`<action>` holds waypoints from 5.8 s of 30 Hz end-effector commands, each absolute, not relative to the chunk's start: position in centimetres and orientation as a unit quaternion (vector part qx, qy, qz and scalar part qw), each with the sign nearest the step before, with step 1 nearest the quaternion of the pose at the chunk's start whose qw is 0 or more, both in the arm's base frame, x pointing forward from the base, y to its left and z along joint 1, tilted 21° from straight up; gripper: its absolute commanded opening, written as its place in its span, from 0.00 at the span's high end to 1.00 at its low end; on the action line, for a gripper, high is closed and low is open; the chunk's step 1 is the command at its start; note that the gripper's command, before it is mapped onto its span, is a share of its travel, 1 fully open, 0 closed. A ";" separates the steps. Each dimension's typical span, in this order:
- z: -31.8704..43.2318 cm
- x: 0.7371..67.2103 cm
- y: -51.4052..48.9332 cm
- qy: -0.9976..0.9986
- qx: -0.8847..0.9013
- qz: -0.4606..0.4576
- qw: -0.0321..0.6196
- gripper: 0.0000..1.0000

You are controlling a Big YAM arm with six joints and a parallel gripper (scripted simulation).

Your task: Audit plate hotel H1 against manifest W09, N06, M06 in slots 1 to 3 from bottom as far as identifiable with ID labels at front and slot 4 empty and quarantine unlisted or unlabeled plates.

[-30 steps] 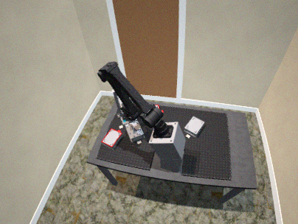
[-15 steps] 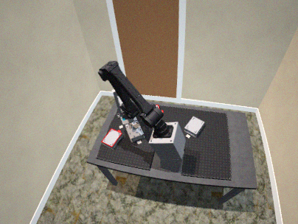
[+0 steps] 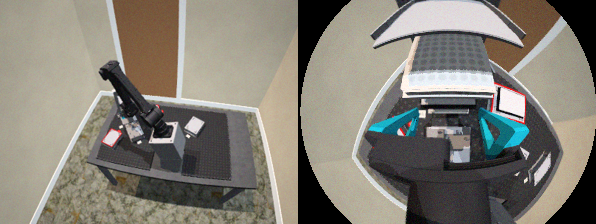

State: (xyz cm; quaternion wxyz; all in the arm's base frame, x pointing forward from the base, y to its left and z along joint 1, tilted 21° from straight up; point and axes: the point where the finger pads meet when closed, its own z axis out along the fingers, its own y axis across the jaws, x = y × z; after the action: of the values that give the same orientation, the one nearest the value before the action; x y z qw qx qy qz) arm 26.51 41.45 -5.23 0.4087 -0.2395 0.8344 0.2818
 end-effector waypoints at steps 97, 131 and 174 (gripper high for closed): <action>-6.2 22.4 38.5 0.833 -0.239 0.285 0.408 0.14; -7.0 19.2 35.7 0.836 -0.239 0.282 0.406 0.14; -8.1 15.9 32.6 0.836 -0.235 0.281 0.408 0.14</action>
State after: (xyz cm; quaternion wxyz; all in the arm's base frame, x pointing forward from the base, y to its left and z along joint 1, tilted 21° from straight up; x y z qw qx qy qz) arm 16.15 33.87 -8.70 0.4076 -0.2427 0.8349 0.2791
